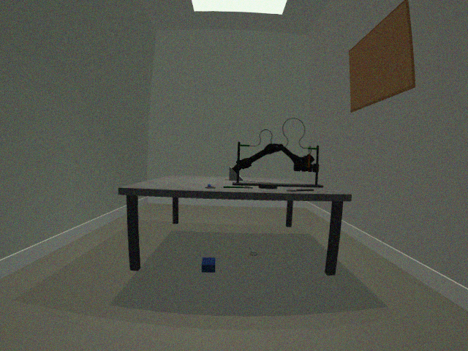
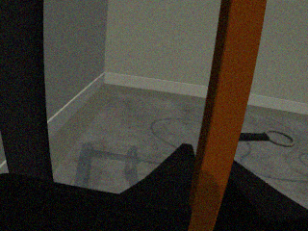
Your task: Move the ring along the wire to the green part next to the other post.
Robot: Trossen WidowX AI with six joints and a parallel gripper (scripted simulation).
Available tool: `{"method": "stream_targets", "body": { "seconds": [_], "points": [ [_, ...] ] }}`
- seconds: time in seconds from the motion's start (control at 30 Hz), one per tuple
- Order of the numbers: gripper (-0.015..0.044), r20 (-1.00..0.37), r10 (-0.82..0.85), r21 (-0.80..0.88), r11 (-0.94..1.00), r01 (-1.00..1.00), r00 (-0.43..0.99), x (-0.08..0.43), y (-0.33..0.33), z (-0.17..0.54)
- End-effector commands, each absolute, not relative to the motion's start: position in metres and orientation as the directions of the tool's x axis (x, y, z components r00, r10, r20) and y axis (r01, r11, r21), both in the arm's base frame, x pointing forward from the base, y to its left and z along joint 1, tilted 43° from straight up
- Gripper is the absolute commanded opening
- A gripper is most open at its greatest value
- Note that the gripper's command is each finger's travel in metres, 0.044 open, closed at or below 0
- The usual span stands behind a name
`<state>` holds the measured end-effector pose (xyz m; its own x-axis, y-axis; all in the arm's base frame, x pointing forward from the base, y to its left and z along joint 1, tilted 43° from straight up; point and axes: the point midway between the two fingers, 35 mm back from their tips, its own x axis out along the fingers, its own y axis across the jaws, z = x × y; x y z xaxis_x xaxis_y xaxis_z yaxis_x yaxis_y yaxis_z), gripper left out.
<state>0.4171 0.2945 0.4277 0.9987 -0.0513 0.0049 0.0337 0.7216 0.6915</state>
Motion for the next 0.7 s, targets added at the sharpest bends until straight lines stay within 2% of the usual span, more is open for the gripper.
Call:
{"method": "stream_targets", "body": {
  "seconds": [0.0,0.67],
  "points": [
    [-0.015,-0.026,-0.008,0.705,0.709,0.024,1.0,0.406,0.288,0.434],
    [-0.015,-0.272,0.223,0.693,0.721,0.029,0.936,0.362,0.267,0.427]
  ]
}}
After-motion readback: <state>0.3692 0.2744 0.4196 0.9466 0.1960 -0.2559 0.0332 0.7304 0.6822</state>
